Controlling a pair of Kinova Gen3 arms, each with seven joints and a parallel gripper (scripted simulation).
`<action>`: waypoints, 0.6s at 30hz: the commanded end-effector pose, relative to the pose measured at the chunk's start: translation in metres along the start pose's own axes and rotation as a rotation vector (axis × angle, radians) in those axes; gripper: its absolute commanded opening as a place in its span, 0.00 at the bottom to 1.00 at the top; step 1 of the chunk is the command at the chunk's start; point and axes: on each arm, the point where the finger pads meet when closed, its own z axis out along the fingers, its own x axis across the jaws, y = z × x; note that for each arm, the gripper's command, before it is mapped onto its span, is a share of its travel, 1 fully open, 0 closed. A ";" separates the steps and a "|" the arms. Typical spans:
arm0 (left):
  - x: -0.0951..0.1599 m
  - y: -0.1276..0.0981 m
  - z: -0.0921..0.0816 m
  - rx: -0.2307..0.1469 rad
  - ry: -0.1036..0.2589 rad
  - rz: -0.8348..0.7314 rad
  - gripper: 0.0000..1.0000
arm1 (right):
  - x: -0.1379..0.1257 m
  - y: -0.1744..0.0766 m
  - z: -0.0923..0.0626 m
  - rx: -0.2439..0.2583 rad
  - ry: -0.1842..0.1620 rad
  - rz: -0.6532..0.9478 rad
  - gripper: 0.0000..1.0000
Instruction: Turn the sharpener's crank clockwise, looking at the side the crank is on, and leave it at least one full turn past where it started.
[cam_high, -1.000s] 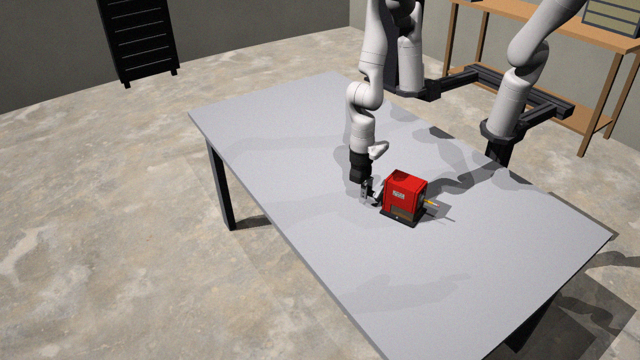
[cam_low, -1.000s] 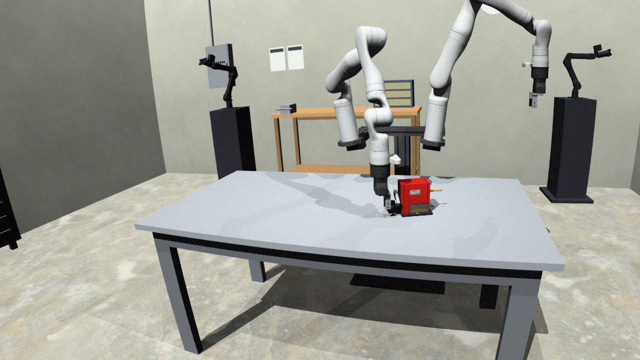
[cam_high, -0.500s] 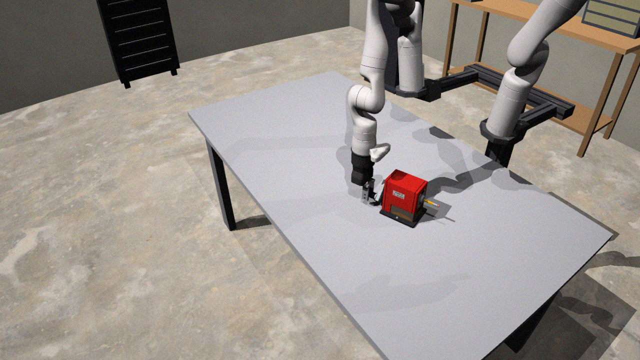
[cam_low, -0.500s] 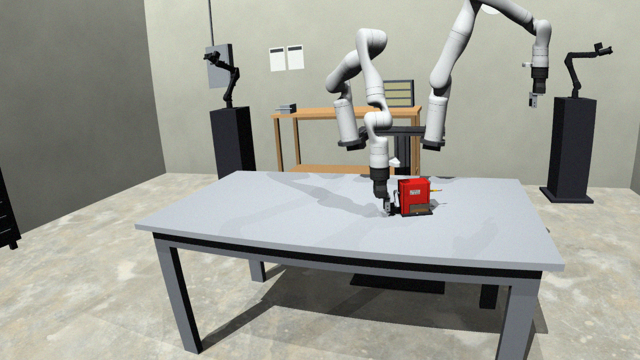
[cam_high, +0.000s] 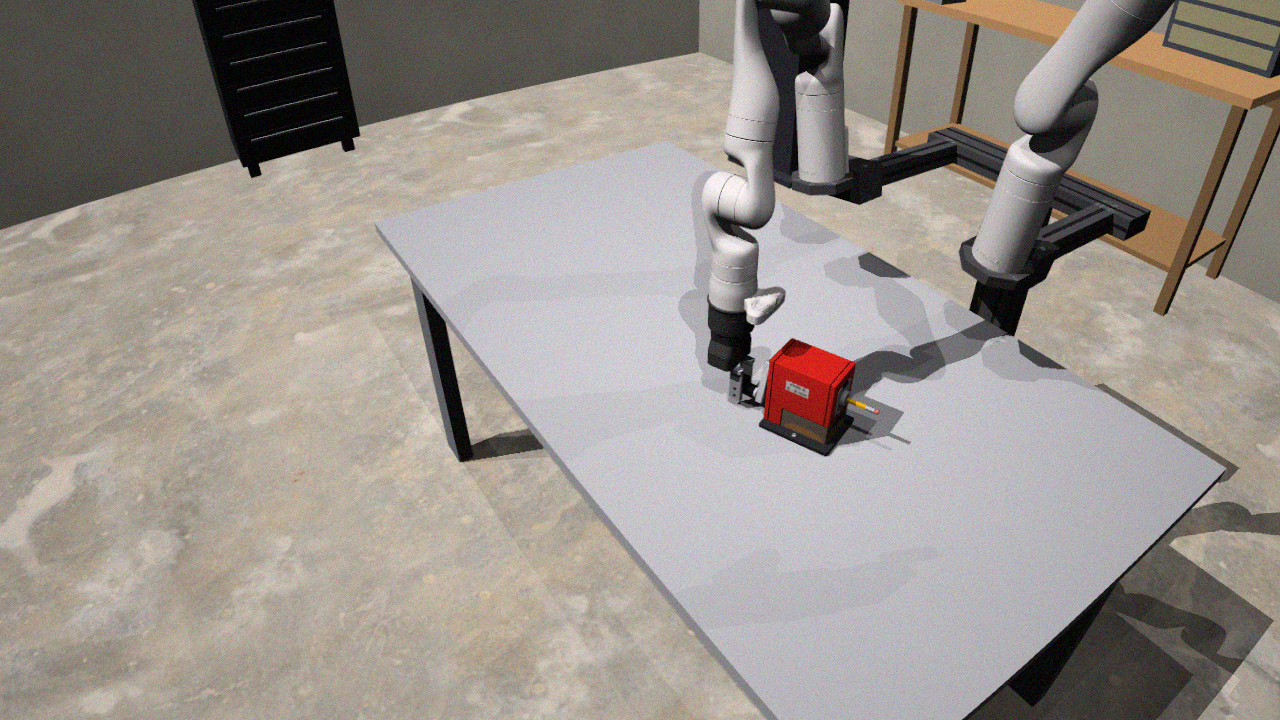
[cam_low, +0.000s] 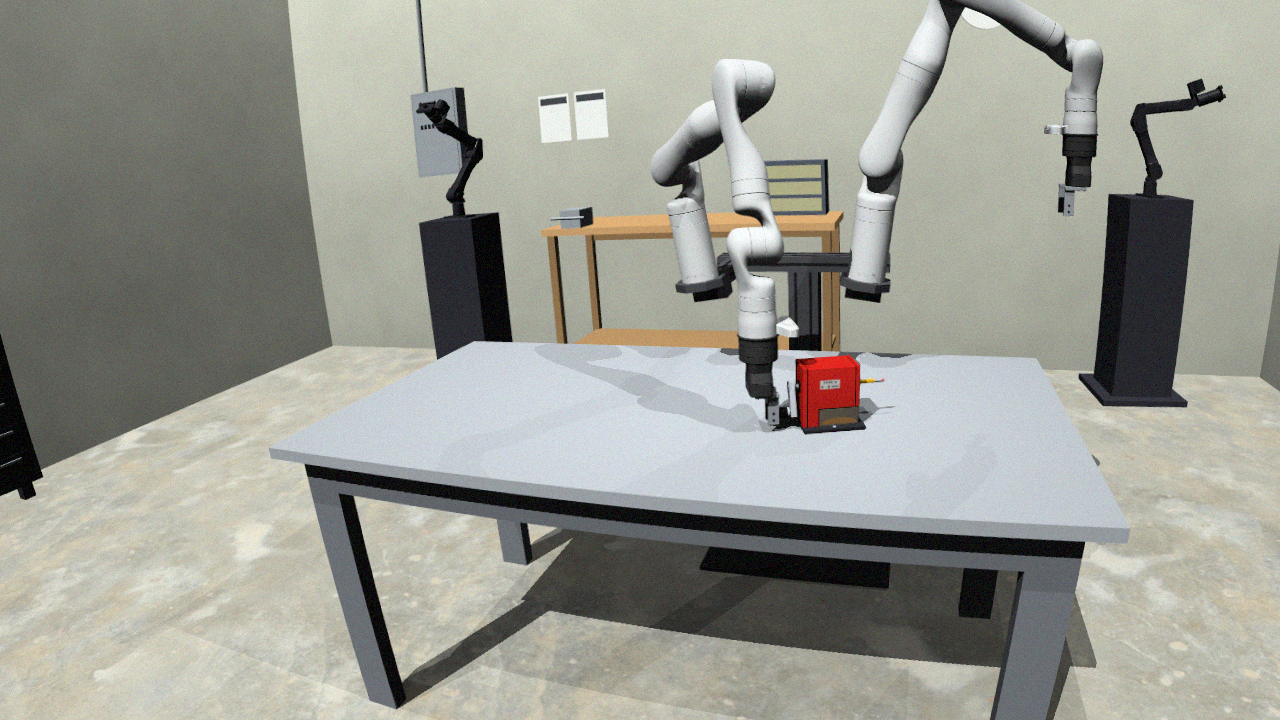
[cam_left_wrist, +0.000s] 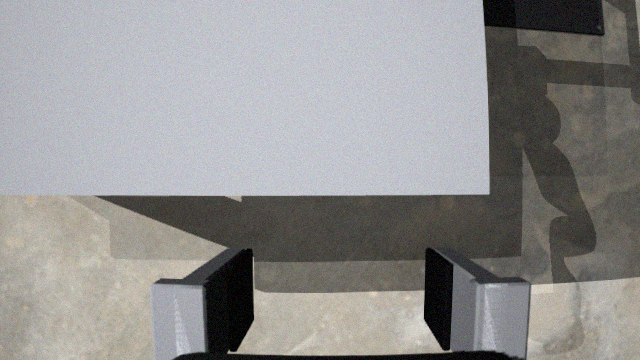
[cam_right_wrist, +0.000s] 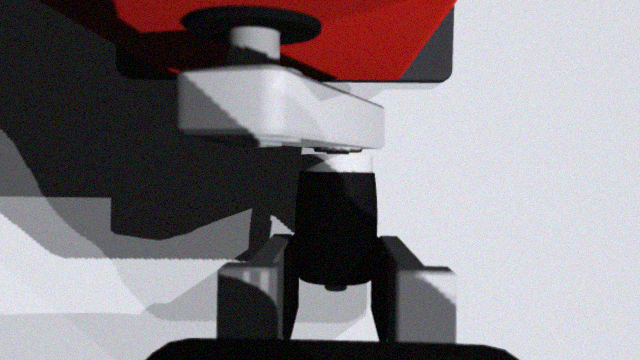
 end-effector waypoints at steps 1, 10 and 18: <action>0.000 0.000 -0.001 -0.002 0.000 0.000 1.00 | -0.001 0.000 0.000 0.001 0.001 0.000 0.00; 0.000 0.000 -0.001 -0.002 0.000 0.000 1.00 | -0.013 0.000 0.002 0.001 0.001 0.000 0.00; 0.000 0.000 -0.001 -0.002 0.000 0.000 1.00 | -0.021 0.000 0.002 0.001 0.001 0.000 0.00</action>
